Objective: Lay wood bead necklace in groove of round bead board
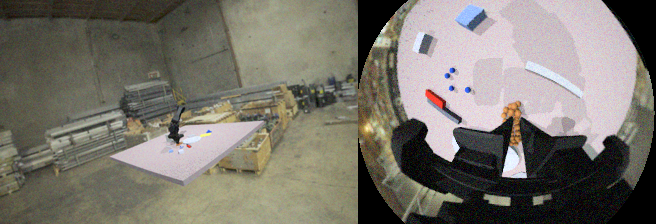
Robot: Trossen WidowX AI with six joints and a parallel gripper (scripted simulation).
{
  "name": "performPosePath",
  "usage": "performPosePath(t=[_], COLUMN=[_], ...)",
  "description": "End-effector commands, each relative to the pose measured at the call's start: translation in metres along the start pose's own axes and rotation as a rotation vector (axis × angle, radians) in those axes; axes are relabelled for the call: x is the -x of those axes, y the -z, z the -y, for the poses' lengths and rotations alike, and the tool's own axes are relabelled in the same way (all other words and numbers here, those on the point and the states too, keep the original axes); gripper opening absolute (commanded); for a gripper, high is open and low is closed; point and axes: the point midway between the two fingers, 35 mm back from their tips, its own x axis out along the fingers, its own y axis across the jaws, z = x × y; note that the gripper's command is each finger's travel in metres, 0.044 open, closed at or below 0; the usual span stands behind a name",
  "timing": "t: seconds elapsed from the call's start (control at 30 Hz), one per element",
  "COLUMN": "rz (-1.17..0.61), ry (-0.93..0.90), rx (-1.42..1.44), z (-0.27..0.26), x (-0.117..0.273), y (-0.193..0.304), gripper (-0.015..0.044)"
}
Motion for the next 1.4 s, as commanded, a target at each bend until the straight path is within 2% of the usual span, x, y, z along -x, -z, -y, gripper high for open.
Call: performPosePath(t=[0.0,0.4,1.37], rz=[0.002,-0.001,-0.001], ry=[-0.001,-0.002,-0.002], rx=[0.002,-0.001,-0.001], z=[-0.001,0.000,0.000], x=[0.009,0.023,0.023], y=[-0.001,-0.001,-0.001], gripper=[0.0131,0.0440,0.0440])
